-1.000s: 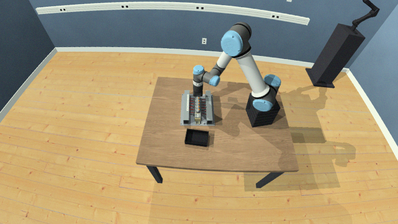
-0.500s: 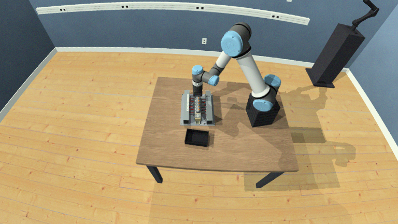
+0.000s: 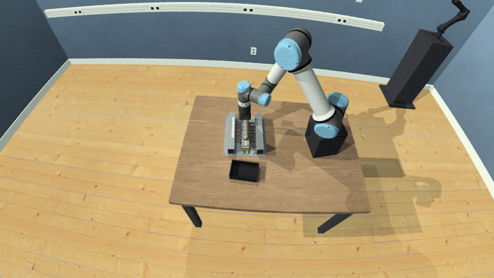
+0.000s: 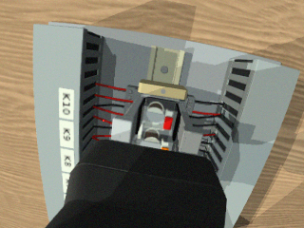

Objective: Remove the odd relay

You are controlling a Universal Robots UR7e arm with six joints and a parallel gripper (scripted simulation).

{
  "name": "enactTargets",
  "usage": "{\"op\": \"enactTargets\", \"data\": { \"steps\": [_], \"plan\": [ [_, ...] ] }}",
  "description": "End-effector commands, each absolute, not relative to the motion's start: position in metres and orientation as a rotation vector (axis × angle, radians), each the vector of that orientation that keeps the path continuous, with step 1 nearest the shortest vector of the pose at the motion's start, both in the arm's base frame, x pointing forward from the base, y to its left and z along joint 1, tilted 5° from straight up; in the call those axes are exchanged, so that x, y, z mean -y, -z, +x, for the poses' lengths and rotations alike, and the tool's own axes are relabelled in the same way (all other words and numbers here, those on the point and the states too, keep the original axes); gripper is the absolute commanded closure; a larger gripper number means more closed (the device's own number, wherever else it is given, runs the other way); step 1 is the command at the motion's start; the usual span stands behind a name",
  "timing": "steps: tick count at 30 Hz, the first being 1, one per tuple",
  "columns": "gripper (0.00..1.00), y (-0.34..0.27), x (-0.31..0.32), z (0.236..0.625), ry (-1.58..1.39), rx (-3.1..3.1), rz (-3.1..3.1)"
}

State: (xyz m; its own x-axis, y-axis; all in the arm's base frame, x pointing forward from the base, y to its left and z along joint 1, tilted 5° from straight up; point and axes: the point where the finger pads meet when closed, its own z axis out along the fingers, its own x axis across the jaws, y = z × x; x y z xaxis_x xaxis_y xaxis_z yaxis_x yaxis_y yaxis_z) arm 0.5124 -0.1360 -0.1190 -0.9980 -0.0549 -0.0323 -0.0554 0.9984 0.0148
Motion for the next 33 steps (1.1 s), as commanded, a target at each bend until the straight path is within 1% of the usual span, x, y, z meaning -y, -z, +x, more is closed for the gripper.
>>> {"op": "enactTargets", "data": {
  "steps": [1, 33],
  "plan": [
    [1.0, 0.1184, 0.1362, 0.5131, -0.023, -3.119, -0.086],
    [1.0, 0.1182, 0.1362, 0.5138, -0.022, -3.139, -0.087]
  ]
}}
